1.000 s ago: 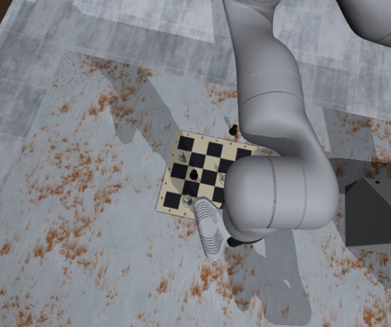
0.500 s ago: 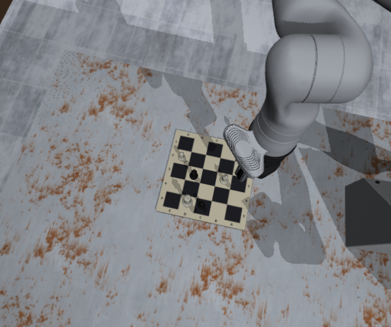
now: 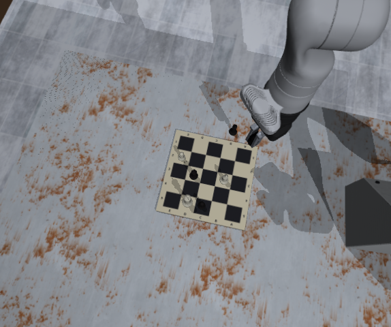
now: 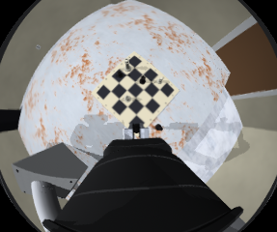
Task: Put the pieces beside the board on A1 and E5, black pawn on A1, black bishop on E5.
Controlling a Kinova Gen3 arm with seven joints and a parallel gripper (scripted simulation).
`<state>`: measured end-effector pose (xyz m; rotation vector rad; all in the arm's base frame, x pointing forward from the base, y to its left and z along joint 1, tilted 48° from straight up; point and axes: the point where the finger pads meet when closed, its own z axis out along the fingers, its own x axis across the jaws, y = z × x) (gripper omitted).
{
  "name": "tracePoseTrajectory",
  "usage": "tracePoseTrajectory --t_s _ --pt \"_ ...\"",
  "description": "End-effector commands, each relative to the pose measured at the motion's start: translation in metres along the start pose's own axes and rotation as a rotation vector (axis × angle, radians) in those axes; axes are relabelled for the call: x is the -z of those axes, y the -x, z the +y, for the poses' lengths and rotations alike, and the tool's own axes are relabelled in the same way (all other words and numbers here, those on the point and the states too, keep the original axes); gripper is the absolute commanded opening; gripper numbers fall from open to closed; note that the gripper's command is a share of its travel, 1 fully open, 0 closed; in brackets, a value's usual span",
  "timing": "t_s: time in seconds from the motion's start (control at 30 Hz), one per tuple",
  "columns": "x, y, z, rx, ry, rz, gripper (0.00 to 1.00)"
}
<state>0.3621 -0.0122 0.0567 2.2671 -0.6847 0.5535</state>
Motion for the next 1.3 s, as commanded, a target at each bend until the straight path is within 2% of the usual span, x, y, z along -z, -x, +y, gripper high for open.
tracePoseTrajectory --t_s 0.0,0.43,0.6,0.87,0.93,1.1,1.27 --pt "0.000 -0.002 0.001 -0.006 -0.001 0.001 0.00" --pt "-0.008 -0.002 0.001 -0.006 0.000 0.000 0.00" --pt "-0.025 -0.002 0.001 -0.006 0.000 0.000 0.00" --pt "-0.064 -0.002 0.001 -0.006 0.000 0.000 0.00" --pt "-0.064 -0.002 0.001 -0.006 0.000 0.000 0.00" --pt "-0.083 -0.002 0.001 -0.006 0.000 0.000 0.00" --pt "-0.094 -0.002 0.001 -0.006 0.000 0.000 0.00"
